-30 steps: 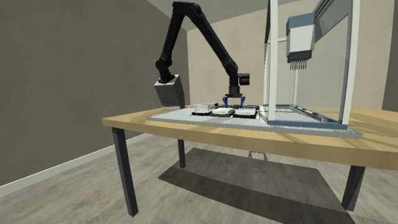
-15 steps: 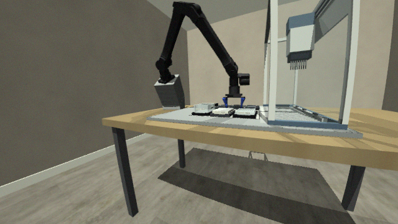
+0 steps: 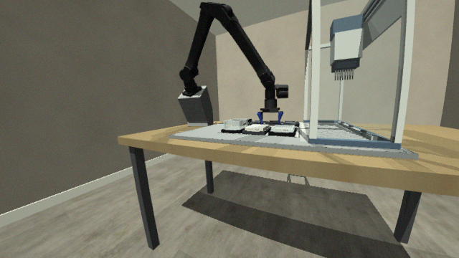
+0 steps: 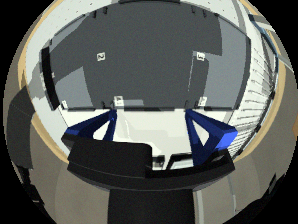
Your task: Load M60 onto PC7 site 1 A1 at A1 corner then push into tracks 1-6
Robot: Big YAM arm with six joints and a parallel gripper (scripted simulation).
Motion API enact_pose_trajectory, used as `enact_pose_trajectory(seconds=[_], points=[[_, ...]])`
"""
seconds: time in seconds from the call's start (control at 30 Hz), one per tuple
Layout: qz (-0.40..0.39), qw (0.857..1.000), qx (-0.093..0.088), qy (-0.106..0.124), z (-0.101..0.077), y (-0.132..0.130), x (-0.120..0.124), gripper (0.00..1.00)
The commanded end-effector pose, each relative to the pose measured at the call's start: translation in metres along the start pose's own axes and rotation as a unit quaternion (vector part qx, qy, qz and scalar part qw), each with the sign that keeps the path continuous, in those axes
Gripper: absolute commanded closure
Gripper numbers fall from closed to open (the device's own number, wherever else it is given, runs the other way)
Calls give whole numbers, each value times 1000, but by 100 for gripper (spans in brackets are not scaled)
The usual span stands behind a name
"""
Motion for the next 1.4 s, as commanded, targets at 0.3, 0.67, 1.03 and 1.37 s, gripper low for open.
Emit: enact_pose_trajectory(seconds=[0.3, 0.67, 1.03, 1.37], points=[[-13, 1000, 9, -14, -6, -4, -32, 0], [-13, 1000, 9, -14, -6, -4, -36, 0], [-14, 1000, 9, -14, -7, -3, -39, 0], [-14, 1000, 9, -14, -7, -2, -42, 0]])
Point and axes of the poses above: the point where the finger pads meet when closed, its own z axis out along the fingers, its own y axis across the jaws, x = y × z, the point moved 1 cm from there along -z, back along the fingers, and after that the axes turned 13 degrees about z, right-handed, at the moved point
